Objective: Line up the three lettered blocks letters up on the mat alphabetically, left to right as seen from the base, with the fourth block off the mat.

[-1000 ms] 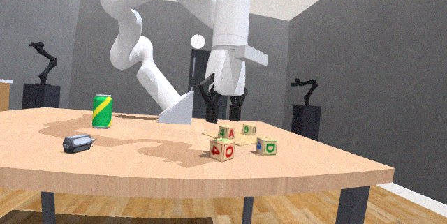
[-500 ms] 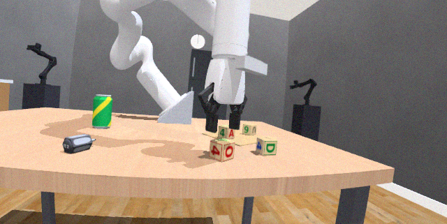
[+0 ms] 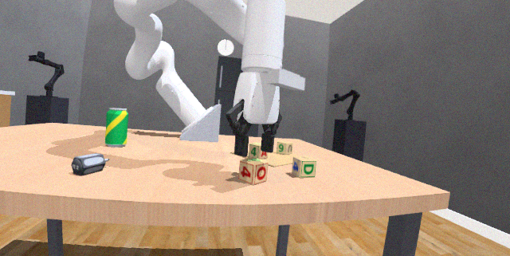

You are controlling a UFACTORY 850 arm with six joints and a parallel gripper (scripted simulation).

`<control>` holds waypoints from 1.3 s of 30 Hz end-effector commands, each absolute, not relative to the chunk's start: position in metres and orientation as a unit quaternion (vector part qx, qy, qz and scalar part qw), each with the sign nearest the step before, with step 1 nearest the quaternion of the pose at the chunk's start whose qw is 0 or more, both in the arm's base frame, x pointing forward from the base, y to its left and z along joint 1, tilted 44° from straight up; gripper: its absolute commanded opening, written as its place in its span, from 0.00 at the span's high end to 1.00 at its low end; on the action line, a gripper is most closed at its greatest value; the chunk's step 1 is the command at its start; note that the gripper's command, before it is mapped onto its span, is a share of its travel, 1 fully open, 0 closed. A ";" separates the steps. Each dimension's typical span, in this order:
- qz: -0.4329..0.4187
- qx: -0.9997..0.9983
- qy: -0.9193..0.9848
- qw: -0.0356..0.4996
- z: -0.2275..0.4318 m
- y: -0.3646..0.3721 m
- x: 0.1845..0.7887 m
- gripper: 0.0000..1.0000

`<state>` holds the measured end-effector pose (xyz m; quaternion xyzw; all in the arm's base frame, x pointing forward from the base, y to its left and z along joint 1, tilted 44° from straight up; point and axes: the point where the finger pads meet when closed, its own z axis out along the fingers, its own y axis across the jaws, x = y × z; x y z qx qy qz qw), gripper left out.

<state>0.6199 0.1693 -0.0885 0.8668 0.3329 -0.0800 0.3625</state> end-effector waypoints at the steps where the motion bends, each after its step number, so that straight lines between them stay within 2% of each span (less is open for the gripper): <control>1: -0.079 0.867 0.333 0.362 -0.088 0.170 0.621 0.13; 19: -0.079 0.867 0.333 0.362 -0.090 0.168 0.621 0.13; 39: -0.079 0.867 0.333 0.362 -0.123 0.137 0.626 0.13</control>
